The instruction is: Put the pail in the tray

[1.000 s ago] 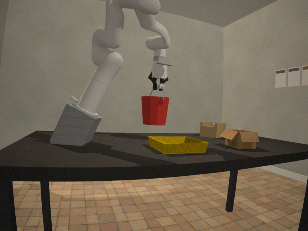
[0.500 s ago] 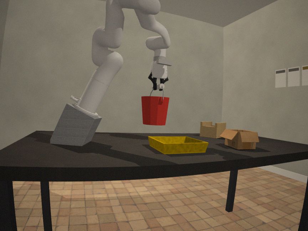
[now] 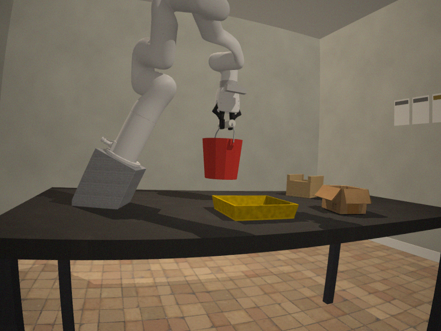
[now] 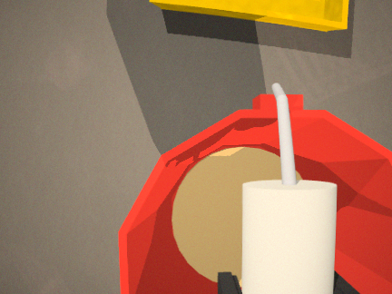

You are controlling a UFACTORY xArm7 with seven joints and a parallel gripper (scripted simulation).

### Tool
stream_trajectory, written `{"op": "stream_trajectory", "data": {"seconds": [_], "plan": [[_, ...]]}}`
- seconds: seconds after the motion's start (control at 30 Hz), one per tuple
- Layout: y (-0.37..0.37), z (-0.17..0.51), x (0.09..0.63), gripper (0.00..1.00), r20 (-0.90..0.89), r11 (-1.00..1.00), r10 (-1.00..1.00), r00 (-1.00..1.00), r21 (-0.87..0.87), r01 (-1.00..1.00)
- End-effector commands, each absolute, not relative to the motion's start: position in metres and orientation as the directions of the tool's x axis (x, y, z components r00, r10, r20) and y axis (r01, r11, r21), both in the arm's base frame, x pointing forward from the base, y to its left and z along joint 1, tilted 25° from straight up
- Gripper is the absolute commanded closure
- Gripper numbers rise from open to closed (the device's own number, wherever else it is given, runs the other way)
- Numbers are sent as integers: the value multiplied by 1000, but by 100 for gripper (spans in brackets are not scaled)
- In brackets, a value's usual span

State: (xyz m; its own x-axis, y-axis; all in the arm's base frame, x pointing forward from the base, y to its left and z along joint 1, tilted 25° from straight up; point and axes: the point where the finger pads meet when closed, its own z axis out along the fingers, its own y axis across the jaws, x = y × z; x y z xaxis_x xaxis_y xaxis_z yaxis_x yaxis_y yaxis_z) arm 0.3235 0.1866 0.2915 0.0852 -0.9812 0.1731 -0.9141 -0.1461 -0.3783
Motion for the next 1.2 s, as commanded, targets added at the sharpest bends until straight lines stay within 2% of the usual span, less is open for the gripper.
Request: {"op": "stream_trajectory", "data": {"seconds": [0.0,1.17], "plan": [[187,294,324,100,171,-147,-982,86,-382,-912],[153,298,324,100,171,-147,-982,86,-382,-912]]}}
